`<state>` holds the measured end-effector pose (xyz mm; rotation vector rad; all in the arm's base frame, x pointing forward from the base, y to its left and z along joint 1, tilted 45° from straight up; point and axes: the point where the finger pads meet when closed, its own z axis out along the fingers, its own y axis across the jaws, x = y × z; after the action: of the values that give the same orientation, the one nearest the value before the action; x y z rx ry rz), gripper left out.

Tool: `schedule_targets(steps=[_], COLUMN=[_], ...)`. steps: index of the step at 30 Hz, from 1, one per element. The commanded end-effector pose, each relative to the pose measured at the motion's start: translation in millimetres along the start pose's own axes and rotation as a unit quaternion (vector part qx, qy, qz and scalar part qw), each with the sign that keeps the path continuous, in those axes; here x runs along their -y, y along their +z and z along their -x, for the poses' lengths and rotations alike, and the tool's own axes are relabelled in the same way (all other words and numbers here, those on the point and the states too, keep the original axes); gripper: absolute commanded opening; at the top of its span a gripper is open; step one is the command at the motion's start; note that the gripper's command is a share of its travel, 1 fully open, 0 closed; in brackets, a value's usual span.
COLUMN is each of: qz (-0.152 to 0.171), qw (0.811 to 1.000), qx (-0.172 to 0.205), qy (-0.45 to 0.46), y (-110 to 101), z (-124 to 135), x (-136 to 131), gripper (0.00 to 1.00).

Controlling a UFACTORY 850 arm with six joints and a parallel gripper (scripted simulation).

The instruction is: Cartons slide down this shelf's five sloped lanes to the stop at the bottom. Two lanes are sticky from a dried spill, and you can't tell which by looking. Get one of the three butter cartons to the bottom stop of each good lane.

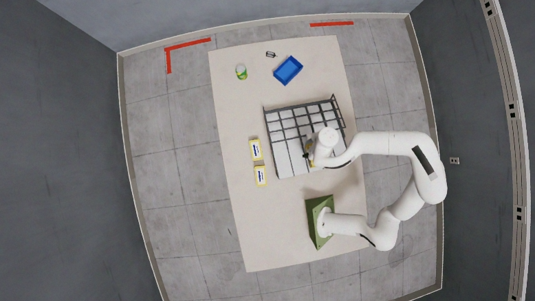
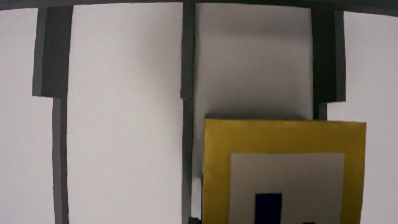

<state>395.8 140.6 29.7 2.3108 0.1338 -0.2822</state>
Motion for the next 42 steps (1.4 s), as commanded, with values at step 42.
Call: schedule_targets(steps=[42], qz=[0.0], qw=[1.0], qx=[-0.001], qy=[0.0], y=[3.9], z=[-0.6], x=[-0.1], gripper=[0.0])
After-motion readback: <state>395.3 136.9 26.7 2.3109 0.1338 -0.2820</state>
